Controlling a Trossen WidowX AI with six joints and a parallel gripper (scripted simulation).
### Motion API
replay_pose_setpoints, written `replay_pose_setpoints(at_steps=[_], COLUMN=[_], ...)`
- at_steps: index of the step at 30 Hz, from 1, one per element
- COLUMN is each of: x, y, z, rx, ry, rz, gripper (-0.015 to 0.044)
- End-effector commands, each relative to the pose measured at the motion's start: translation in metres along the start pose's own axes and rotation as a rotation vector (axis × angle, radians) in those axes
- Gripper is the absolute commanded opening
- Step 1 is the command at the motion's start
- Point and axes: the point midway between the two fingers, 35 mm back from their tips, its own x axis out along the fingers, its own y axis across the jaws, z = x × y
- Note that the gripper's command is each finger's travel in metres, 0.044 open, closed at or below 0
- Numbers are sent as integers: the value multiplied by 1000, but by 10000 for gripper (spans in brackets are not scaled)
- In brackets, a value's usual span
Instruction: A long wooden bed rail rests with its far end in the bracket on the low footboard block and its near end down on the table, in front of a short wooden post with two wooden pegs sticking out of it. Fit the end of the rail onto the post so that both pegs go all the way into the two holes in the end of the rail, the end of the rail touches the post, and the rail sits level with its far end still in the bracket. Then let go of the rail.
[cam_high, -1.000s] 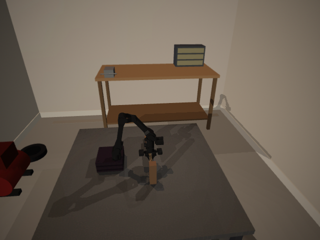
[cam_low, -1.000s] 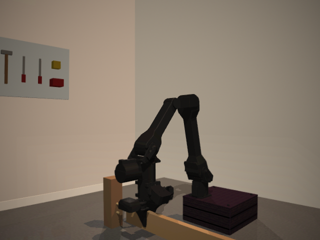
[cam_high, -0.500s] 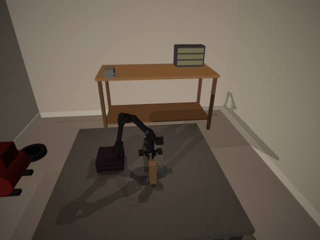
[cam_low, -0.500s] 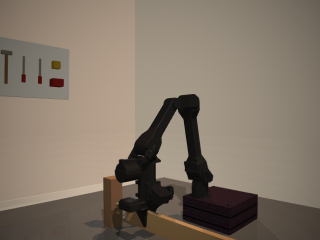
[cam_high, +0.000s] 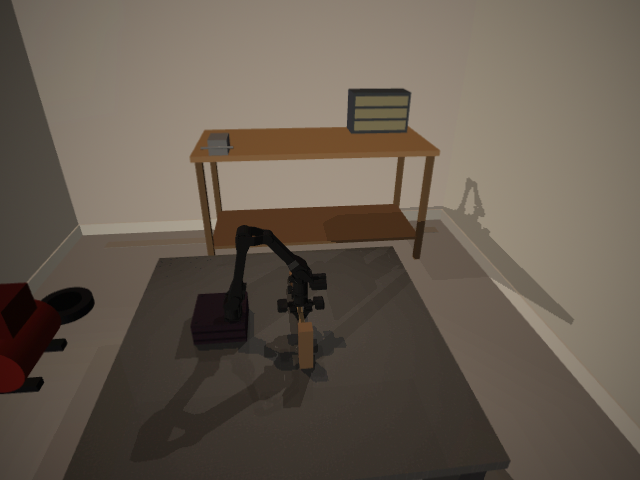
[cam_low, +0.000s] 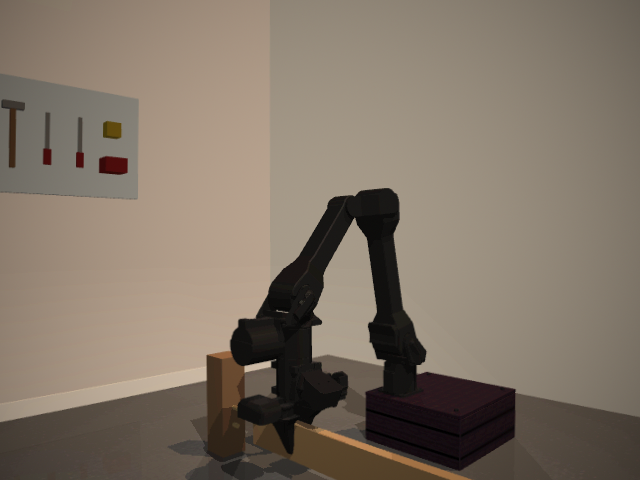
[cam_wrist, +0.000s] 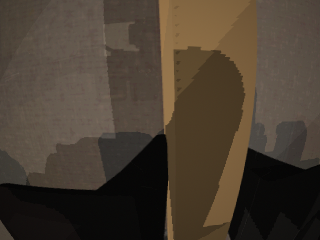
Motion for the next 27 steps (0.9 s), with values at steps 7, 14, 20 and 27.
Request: replay_pose_setpoints(at_steps=[7, 14, 20, 27], x=[-1, 0, 0, 0], y=[0, 0, 0, 0], z=[0, 0, 0, -2], rx=[0, 0, 0, 0], ry=[-2, -2, -2, -2], rz=[-2, -2, -2, -2], gripper=[0, 0, 0, 0])
